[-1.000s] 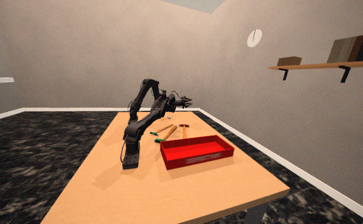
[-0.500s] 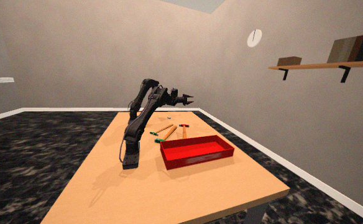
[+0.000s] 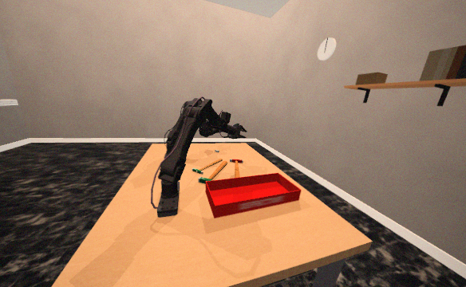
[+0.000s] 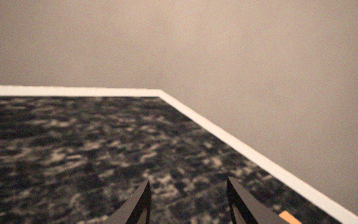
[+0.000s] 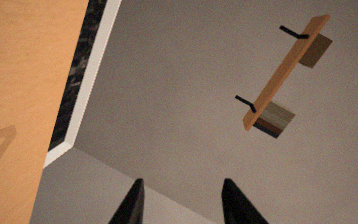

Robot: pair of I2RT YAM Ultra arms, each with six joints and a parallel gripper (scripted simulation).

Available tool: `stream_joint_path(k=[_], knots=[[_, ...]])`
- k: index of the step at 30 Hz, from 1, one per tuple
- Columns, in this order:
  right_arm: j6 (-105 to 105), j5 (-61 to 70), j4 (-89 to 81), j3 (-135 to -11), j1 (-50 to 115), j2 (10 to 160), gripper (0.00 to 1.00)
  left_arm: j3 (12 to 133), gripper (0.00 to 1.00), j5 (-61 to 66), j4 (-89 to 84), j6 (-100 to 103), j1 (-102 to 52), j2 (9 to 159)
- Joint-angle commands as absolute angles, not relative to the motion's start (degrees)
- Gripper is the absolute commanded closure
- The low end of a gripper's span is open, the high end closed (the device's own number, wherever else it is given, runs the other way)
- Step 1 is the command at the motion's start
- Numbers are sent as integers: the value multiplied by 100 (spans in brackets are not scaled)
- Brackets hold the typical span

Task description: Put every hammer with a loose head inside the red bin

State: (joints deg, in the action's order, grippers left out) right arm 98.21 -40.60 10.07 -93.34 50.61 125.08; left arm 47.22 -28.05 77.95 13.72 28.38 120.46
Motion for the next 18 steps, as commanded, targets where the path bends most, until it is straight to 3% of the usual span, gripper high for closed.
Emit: stream_joint_path(k=[1,18], knots=[[9905,-3393,-65,-8847,4937,11988,55,4970,45,-2588,7082,1730,2574,11888],[10165,-1748,-2688,-6820,4589,10088,55,6091,45,-1931,3464,3580,982,11785]])
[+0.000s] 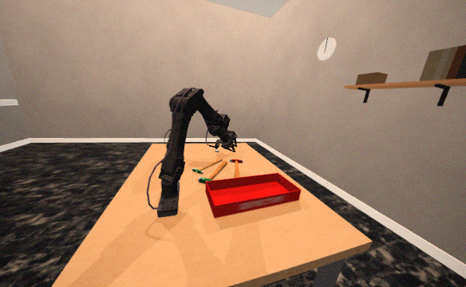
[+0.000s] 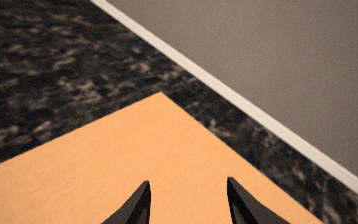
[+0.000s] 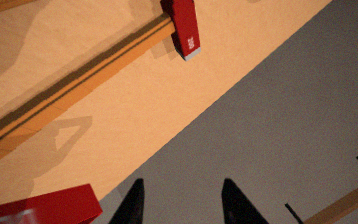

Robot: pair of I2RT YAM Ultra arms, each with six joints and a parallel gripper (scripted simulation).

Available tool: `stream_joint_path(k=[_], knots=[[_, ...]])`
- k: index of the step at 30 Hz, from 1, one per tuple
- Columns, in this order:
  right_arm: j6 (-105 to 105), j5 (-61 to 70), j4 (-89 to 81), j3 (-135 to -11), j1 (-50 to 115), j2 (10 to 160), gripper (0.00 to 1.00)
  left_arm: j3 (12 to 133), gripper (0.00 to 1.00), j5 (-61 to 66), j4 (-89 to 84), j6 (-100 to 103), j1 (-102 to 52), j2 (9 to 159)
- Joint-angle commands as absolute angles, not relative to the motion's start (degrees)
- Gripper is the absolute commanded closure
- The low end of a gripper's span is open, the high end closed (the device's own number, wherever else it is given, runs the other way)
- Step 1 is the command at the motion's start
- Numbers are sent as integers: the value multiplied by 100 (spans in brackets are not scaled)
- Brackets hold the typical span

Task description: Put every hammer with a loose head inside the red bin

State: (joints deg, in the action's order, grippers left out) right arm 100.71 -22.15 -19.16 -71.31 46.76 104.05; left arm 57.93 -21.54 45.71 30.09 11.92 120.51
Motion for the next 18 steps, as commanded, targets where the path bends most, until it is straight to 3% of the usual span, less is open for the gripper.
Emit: stream_joint_path(k=[1,18], knots=[[10183,-1656,-2828,-6693,4569,9975,55,6179,45,-1891,3196,3715,876,11832],[10437,-481,-4578,-4951,4314,8493,55,7600,45,-1171,-1037,5860,-768,11781]])
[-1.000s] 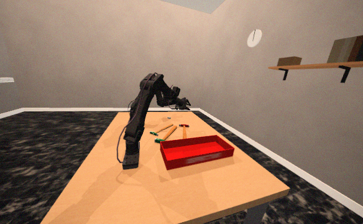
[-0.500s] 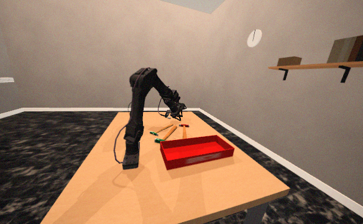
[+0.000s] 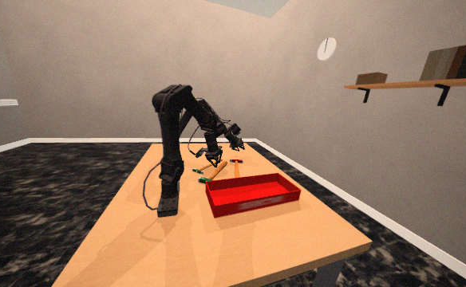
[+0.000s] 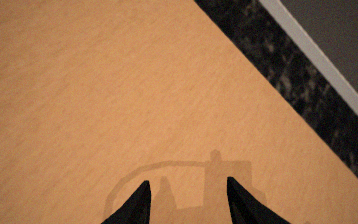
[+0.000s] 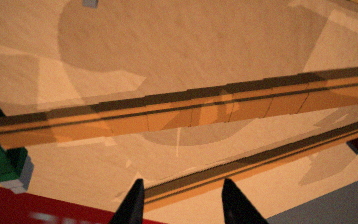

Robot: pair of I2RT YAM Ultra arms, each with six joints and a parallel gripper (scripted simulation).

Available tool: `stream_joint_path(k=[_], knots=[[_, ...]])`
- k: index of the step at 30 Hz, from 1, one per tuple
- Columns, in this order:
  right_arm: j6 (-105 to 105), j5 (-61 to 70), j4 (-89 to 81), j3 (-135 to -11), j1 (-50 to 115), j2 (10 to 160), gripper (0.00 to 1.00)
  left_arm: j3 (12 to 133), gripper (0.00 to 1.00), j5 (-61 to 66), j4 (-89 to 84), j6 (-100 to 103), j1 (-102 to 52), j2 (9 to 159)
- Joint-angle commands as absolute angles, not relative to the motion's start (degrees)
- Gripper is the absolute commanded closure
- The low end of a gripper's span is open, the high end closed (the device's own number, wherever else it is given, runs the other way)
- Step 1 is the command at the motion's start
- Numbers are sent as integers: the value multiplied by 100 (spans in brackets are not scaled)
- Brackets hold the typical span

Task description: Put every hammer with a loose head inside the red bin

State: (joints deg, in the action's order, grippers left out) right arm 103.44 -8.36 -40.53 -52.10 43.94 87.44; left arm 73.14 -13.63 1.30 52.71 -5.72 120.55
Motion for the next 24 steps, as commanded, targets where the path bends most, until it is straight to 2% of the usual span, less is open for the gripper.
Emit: stream_joint_path(k=[1,3,17,24], knots=[[10450,-423,-4664,-4858,4301,8415,55,7687,45,-1127,-1293,5991,-871,11776],[10450,-423,-4664,-4858,4301,8415,55,7687,45,-1127,-1293,5991,-871,11776],[10566,2,-5350,-3907,4181,7542,55,8940,45,-386,-5322,8331,-2685,11734],[10553,0,-5355,-3904,4180,7530,55,9298,45,-14,-6066,8711,-2701,12147]])
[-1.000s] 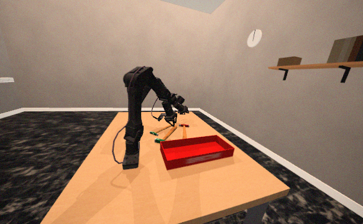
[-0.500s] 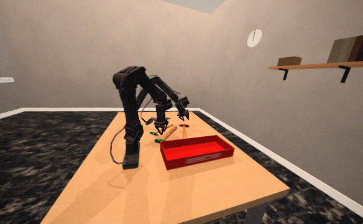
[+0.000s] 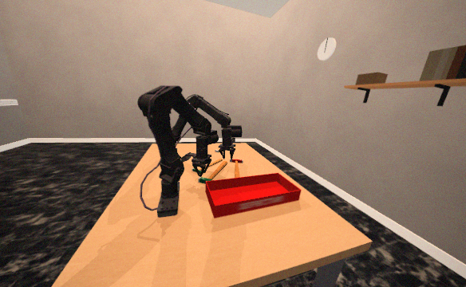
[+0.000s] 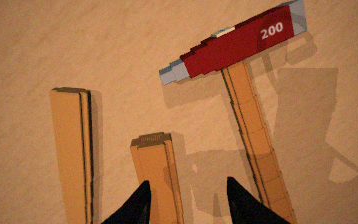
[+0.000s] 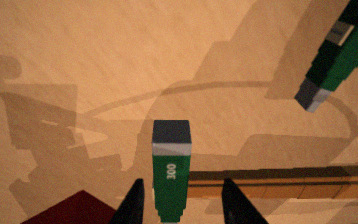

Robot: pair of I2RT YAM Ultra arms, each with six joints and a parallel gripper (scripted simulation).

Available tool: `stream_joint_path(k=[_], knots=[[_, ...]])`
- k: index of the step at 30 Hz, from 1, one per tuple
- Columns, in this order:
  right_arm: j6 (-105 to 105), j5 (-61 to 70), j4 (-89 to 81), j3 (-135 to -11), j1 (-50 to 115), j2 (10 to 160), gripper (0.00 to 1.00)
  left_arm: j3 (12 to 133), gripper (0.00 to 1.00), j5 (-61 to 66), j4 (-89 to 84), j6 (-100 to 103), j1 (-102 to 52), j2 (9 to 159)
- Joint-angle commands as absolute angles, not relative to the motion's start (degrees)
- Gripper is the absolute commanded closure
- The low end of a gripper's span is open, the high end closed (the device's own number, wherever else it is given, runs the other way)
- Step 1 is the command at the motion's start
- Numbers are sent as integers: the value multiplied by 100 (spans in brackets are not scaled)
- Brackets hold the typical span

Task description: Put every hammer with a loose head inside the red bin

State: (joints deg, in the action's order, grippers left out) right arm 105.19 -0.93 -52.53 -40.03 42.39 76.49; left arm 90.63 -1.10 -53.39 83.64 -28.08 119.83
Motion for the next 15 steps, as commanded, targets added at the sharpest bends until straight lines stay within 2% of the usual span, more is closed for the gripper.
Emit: stream_joint_path(k=[1,15], knots=[[10553,0,-5355,-3904,4180,7530,55,9353,45,-15,-6156,8731,-2733,12179],[10454,1,-5106,-3689,4269,7496,55,9235,45,-3,-6008,8700,-2806,12264]])
